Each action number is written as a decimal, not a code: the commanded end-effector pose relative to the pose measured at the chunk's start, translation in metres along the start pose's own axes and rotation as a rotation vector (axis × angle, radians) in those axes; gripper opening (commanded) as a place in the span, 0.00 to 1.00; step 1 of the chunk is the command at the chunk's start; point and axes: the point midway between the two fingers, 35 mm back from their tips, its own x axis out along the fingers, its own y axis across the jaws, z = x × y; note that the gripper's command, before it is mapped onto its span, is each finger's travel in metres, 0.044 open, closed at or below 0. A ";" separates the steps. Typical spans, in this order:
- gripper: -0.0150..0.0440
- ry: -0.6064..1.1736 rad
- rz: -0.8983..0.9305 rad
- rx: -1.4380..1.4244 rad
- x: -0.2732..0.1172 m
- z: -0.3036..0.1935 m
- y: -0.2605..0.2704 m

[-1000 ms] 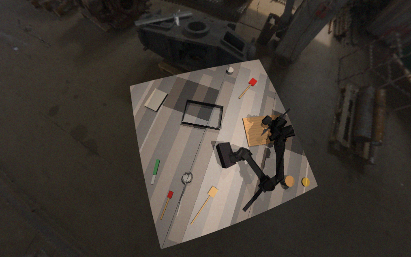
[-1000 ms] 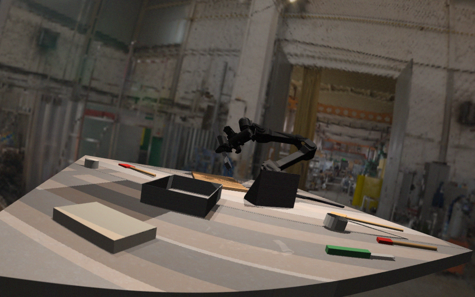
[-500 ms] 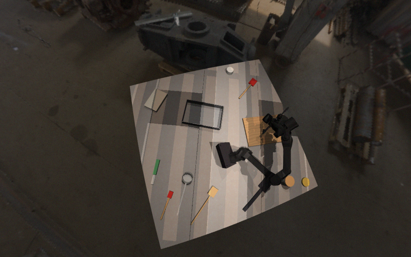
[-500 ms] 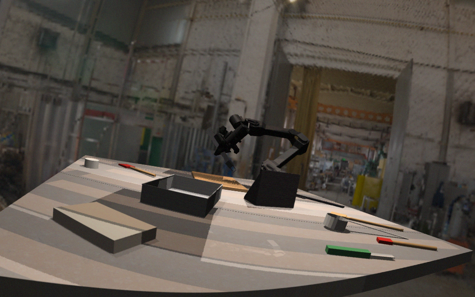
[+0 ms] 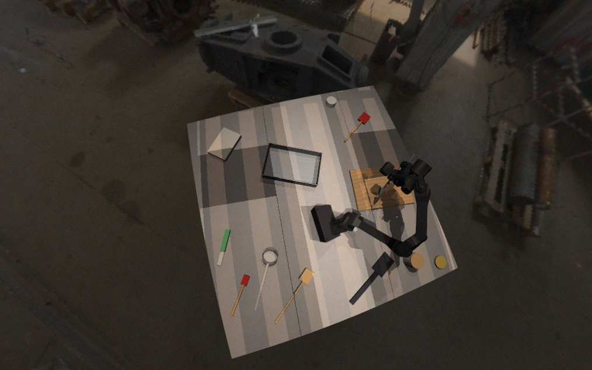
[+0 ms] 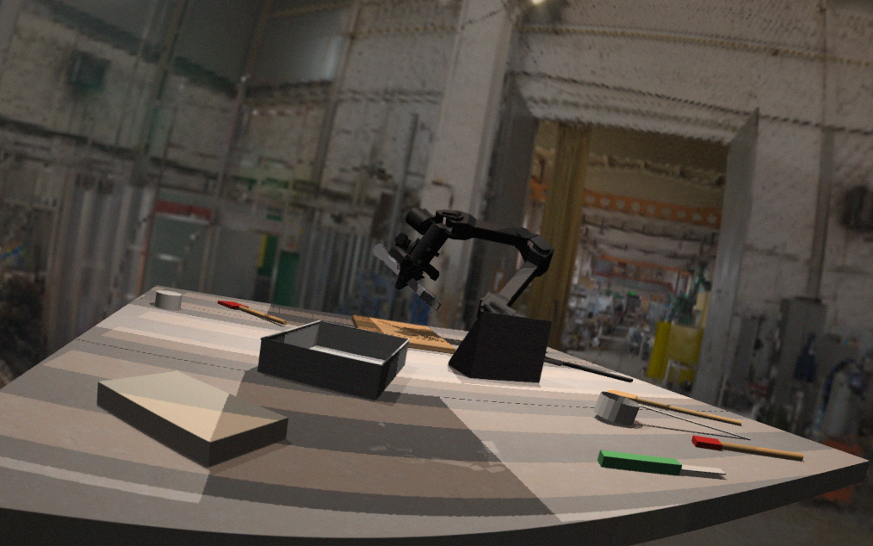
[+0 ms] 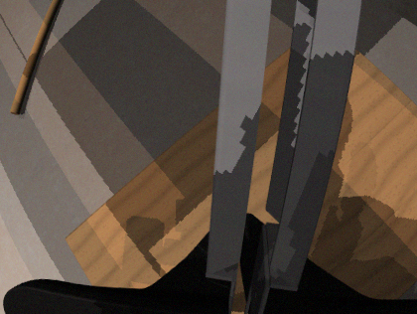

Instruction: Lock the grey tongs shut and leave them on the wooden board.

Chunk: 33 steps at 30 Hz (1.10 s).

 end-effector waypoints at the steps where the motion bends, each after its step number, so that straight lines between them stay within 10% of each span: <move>1: 0.00 0.047 -0.017 0.013 0.000 0.001 -0.002; 33: 0.00 0.346 -0.192 0.031 -0.007 0.003 -0.019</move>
